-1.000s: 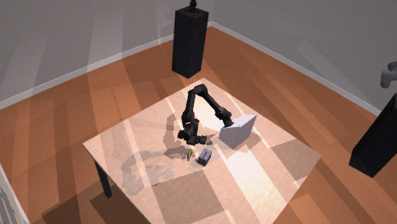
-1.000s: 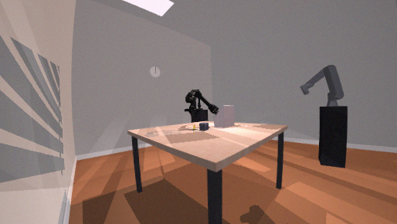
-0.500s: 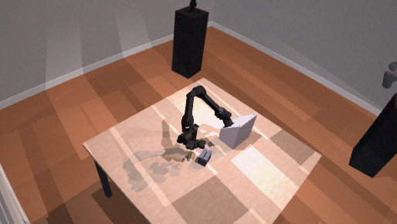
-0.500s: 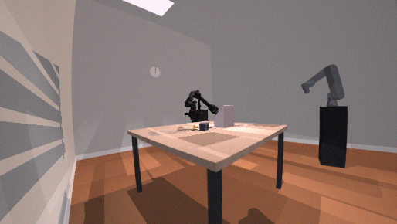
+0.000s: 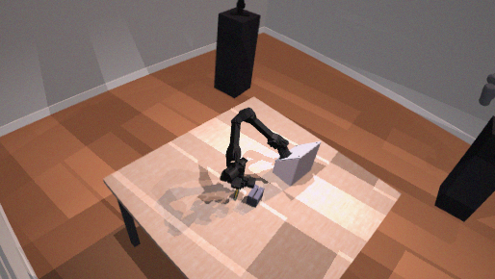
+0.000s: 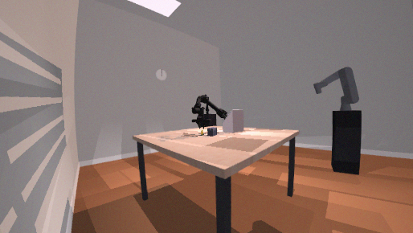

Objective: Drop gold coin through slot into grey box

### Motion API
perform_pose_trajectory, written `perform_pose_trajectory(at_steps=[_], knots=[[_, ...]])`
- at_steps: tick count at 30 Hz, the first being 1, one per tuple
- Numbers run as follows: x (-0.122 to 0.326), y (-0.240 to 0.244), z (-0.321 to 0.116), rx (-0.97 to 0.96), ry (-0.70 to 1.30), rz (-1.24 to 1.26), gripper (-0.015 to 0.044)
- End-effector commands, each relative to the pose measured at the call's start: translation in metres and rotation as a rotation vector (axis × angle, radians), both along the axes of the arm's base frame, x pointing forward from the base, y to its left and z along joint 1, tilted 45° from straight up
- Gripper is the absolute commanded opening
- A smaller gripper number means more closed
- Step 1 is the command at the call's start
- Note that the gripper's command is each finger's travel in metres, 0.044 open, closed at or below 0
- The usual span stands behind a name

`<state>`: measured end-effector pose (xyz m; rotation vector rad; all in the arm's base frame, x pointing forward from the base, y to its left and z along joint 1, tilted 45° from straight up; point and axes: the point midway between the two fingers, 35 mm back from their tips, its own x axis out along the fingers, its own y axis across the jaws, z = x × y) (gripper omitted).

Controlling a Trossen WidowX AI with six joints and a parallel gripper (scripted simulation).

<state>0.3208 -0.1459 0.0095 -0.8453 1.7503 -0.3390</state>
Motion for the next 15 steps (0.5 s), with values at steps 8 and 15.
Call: perform_pose_trajectory(at_steps=[8, 15], knots=[[-0.004, -0.013, -0.015, -0.002, 0.011, 0.004, 0.0161], [-0.006, -0.021, -0.023, -0.003, 0.010, 0.003, 0.0161]])
